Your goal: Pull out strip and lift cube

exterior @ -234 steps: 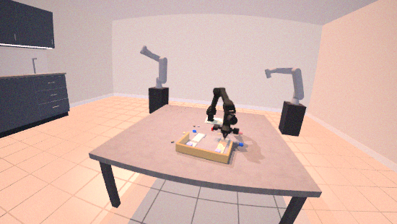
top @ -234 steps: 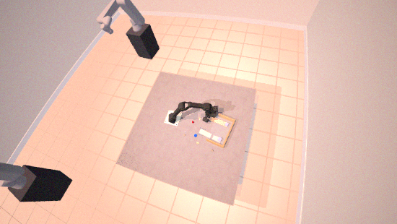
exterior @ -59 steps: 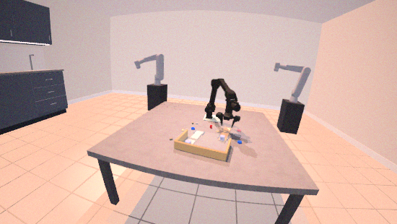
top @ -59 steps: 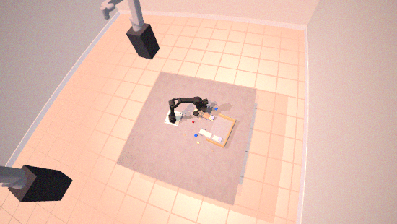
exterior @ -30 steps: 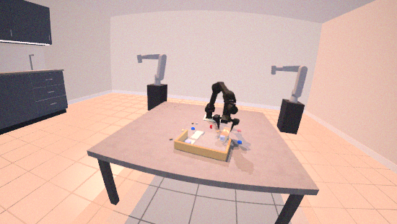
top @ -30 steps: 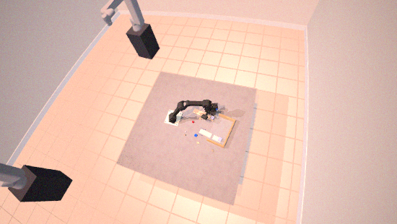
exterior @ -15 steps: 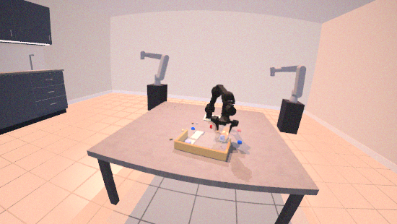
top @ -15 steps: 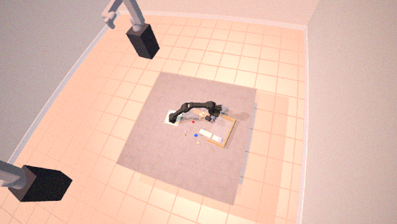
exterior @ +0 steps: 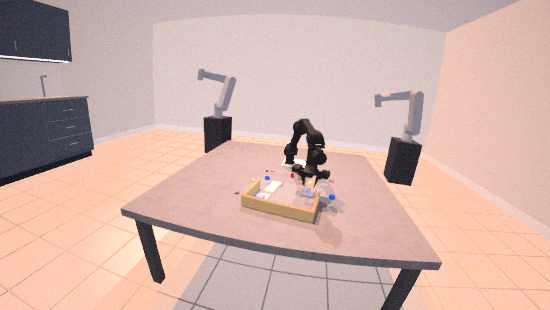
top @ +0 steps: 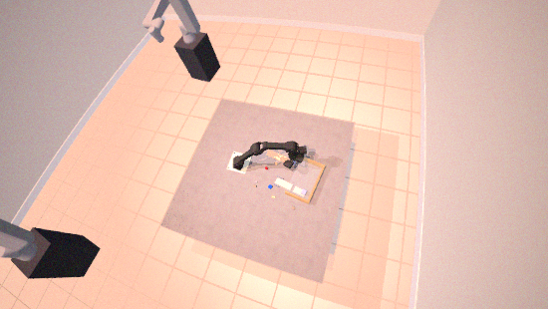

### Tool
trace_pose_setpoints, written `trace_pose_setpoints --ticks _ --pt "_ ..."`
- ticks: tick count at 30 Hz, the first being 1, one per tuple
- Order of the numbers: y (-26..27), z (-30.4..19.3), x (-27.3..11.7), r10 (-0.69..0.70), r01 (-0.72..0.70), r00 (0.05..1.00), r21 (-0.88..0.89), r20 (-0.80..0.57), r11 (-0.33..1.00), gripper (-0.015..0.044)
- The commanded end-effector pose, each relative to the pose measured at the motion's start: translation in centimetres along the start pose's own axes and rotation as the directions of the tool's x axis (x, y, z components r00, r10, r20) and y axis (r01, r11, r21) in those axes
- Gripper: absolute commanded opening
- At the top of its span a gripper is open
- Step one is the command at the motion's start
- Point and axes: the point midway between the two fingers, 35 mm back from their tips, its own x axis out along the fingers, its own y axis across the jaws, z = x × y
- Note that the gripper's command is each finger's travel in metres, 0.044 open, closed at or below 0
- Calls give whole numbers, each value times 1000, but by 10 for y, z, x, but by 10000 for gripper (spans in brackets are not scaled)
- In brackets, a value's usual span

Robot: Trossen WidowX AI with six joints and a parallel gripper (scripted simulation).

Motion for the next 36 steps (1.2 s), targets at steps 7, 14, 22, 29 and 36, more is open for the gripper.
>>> trace_pose_setpoints --ticks 7,14,22,29,36 --pt "-1 0 18 -1 1 1000 -6 -1 1000 250" --pt "-1 -1 29 -1 1 1000 -6 -1 1000 250" --pt "-1 -1 30 -1 1 1000 0 -2 1000 197" --pt "-1 -1 30 -1 1 1000 0 -2 1000 112" --pt "-4 -5 26 -1 1 1000 -1 -2 1000 0"
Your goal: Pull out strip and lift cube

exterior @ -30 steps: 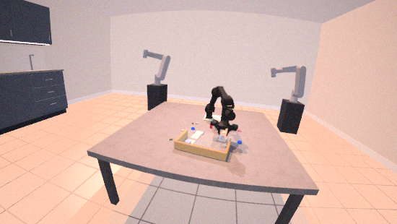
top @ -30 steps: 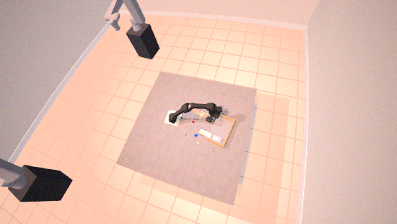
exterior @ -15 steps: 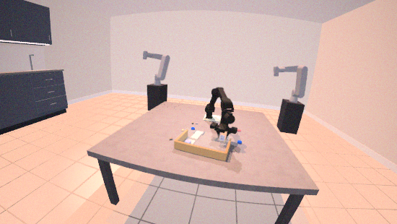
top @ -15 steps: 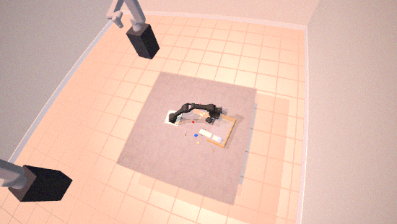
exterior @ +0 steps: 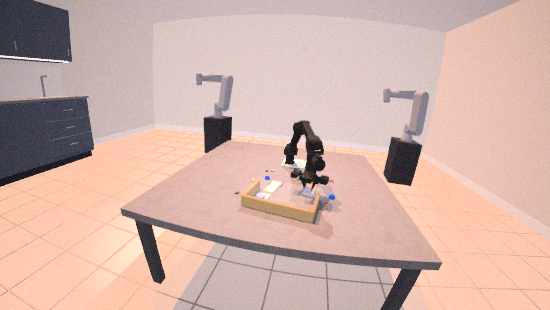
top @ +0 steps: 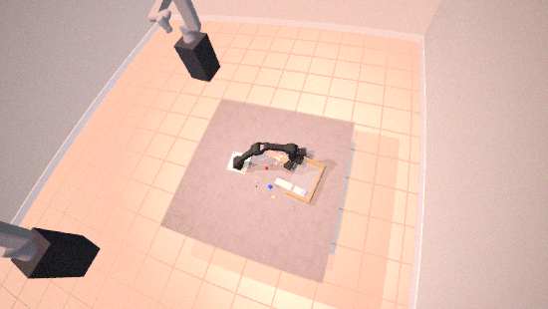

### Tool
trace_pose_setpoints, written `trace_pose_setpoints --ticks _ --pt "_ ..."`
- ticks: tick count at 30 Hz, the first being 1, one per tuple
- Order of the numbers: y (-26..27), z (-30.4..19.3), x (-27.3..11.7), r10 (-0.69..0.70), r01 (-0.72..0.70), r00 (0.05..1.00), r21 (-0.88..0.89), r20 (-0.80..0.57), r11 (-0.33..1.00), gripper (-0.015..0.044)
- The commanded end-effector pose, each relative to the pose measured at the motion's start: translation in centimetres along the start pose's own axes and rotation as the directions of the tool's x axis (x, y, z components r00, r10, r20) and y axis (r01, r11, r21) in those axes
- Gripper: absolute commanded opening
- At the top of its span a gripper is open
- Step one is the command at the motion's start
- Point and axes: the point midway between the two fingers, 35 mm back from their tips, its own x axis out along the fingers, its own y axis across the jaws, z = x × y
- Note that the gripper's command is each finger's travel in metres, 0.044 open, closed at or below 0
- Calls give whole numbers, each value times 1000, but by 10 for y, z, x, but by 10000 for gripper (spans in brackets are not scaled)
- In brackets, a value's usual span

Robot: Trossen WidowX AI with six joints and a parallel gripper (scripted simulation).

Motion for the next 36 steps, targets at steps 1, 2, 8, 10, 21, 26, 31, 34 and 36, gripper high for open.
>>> trace_pose_setpoints --ticks 1,2,8,10,21,26,31,34,36 --pt "-4 -6 -7 0 0 1000 -1 0 1000 0" --pt "-6 -9 -9 0 0 1000 -1 0 1000 0" --pt "-17 -26 -24 -1 1 1000 -4 -2 1000 0" --pt "-21 -32 -29 -1 1 1000 -6 -3 1000 0" --pt "-36 -53 -41 -3 3 1000 -6 -3 1000 0" --pt "-45 -66 -43 -4 4 1000 -6 -4 1000 0" --pt "-54 -81 -43 -4 4 1000 -7 -6 1000 0" --pt "-60 -89 -43 -5 5 1000 -7 -6 1000 0" --pt "-64 -95 -43 -5 5 1000 -7 -7 1000 0"
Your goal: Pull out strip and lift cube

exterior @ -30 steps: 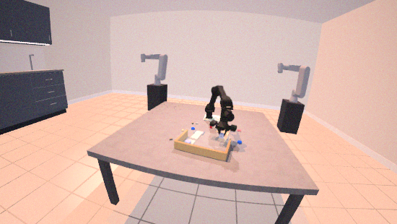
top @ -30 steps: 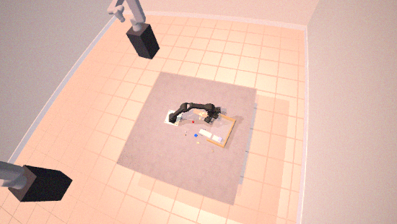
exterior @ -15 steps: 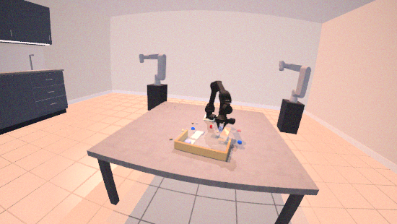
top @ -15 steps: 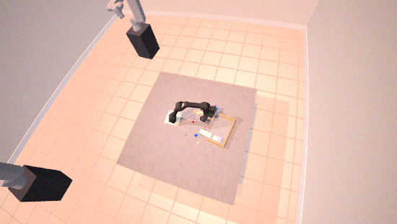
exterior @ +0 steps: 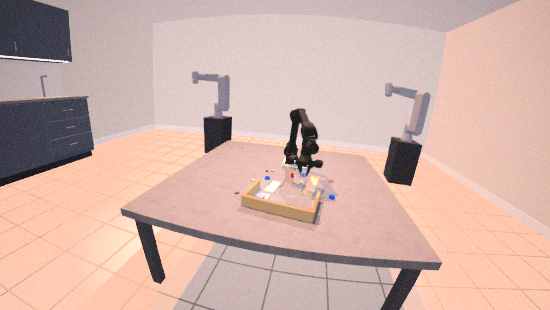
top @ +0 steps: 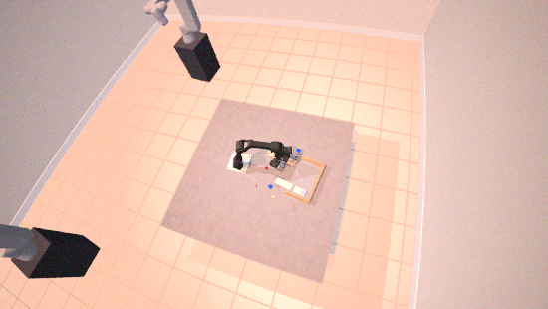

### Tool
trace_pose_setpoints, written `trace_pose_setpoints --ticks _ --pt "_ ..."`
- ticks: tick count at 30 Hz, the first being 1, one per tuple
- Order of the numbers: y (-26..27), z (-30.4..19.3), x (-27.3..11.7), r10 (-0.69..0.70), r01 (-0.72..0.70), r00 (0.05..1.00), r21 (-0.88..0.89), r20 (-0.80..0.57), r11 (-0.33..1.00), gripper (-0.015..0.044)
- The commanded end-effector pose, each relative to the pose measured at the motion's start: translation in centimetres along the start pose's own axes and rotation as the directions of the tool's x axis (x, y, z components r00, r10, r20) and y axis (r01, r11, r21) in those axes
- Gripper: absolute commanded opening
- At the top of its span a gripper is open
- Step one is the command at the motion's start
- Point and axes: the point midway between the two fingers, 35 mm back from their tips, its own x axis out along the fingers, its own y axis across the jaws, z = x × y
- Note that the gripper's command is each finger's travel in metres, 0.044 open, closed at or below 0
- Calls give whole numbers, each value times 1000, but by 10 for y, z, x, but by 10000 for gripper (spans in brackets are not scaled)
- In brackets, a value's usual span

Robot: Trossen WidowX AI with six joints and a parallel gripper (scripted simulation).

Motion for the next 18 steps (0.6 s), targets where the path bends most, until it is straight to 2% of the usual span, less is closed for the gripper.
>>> trace_pose_setpoints --ticks 1,13,18 --pt "-8 -12 1 0 0 1000 0 1 1000 0" --pt "-27 -41 4 -2 2 1000 0 -1 1000 0" --pt "-27 -40 -19 -2 2 1000 0 -1 1000 0"
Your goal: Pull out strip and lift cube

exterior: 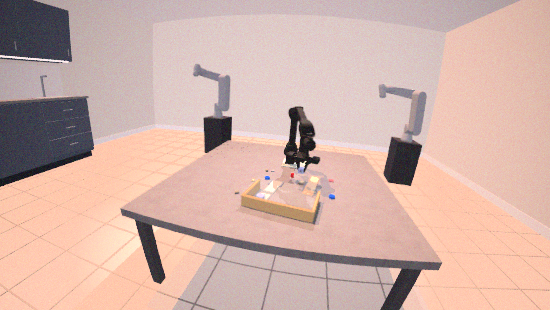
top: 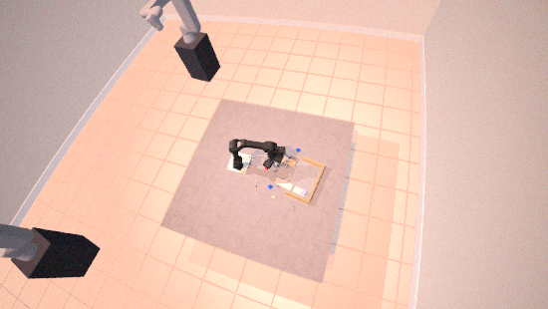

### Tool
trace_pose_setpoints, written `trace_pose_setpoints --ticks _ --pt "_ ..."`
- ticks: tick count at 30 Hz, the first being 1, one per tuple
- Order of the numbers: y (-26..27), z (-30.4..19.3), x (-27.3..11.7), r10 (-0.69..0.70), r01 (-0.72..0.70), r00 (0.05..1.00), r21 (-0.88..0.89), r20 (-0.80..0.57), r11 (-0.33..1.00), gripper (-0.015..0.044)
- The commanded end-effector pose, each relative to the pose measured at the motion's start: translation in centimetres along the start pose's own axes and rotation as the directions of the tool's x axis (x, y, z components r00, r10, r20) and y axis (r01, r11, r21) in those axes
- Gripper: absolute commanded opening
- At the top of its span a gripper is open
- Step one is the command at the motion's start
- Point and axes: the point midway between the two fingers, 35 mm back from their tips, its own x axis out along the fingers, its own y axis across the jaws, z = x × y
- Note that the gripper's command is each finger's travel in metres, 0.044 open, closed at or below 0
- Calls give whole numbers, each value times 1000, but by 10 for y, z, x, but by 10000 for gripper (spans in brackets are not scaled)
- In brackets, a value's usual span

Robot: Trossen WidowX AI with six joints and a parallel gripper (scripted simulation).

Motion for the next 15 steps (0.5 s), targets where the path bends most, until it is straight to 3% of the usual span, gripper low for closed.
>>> trace_pose_setpoints --ticks 1,15 --pt "0 0 -20 7 -7 1000 3 11 1000 0" --pt "0 0 -28 7 -7 1000 3 11 1000 0"
